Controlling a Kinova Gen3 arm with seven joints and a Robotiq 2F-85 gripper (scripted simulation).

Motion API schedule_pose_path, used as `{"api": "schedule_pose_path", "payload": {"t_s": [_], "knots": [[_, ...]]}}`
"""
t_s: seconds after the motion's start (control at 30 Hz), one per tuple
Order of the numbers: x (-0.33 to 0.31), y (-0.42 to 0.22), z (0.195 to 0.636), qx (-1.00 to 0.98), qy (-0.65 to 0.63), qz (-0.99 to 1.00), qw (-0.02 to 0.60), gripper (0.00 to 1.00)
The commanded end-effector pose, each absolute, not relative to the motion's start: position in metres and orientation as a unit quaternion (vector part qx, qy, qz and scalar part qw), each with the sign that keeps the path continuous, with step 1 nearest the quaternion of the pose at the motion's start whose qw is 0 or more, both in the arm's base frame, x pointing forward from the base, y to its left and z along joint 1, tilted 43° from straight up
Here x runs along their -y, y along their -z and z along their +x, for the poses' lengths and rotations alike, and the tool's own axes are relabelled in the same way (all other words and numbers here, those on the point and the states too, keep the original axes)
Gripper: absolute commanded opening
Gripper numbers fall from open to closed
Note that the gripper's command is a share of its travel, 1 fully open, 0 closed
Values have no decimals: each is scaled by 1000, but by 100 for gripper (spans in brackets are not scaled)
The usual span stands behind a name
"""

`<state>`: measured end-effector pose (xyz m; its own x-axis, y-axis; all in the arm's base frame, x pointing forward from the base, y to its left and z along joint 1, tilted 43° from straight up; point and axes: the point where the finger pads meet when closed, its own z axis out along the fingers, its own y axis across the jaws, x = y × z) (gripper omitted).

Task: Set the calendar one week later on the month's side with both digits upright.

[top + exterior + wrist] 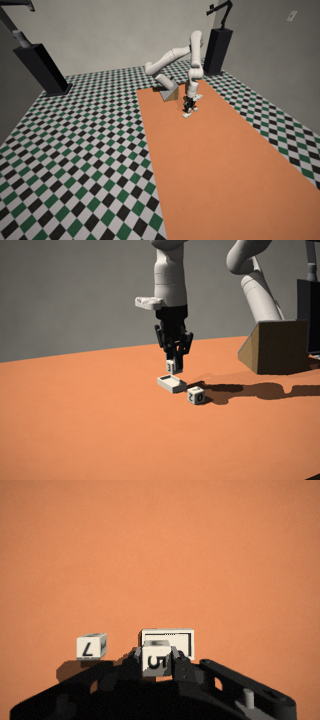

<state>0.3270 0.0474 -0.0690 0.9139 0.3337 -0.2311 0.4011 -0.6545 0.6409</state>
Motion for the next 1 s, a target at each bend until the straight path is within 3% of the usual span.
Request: {"api": "schedule_pose_path", "payload": {"t_s": [0.0, 0.97], "knots": [[-48, 69, 327, -203, 46, 908, 363, 26], [-45, 72, 328, -203, 46, 908, 363, 26]]}}
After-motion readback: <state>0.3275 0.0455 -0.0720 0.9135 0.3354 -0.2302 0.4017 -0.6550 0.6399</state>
